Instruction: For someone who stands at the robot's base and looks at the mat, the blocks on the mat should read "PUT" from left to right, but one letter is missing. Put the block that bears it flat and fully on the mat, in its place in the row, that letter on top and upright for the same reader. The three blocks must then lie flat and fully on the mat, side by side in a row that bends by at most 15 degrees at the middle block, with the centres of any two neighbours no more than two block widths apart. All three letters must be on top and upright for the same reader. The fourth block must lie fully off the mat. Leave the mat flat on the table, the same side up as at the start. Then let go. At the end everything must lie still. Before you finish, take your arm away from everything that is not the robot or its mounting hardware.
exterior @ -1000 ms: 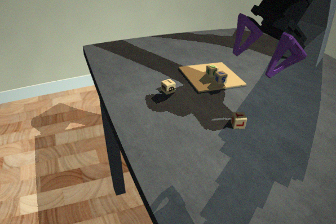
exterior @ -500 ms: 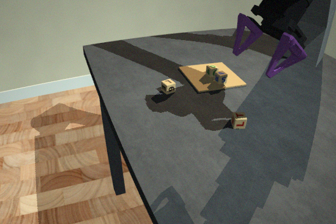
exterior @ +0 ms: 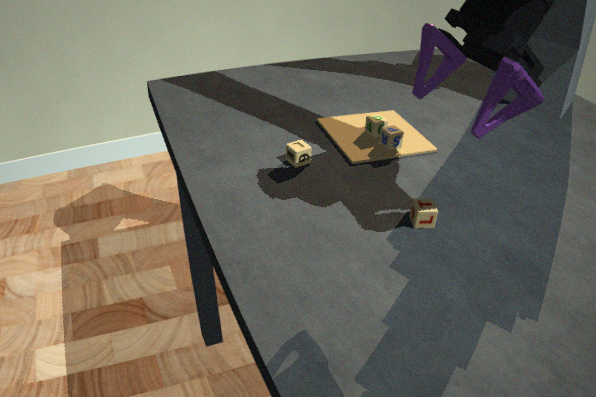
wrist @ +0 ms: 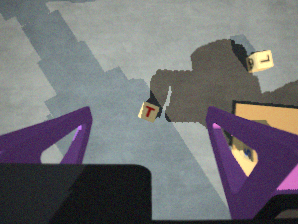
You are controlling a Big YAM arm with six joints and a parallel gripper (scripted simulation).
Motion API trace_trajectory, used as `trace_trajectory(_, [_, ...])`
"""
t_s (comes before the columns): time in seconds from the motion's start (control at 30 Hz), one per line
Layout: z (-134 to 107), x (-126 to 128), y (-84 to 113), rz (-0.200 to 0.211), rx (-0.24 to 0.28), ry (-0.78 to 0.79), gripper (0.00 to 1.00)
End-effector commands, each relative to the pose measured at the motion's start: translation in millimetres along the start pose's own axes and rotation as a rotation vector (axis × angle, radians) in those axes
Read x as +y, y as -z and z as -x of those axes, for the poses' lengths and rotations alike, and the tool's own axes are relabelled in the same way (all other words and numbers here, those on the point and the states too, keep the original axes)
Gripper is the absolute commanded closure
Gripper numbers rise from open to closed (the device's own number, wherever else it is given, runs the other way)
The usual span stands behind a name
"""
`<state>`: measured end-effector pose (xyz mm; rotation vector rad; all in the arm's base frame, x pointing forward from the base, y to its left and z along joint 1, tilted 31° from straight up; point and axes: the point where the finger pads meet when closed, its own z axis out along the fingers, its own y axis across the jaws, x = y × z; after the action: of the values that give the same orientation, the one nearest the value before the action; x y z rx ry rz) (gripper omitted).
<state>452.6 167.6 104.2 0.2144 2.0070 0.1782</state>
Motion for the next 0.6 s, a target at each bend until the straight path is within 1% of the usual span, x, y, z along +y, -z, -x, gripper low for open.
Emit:
trace_trajectory(0.0, [6, 5, -4.8, 0.003, -0.005, 0.013, 0.00])
trace_trajectory(0.43, [6, 5, -4.8, 0.003, -0.005, 0.013, 0.00])
trace_trajectory(0.47, [5, 2, -5.1, 0.000, -0.007, 0.010, 0.00])
trace_trajectory(0.53, [-1, -15, -4.1, -0.005, -0.007, 0.006, 0.00])
trace_trajectory(0.57, [-4, -28, -4.5, -0.005, -0.004, 0.006, 0.00])
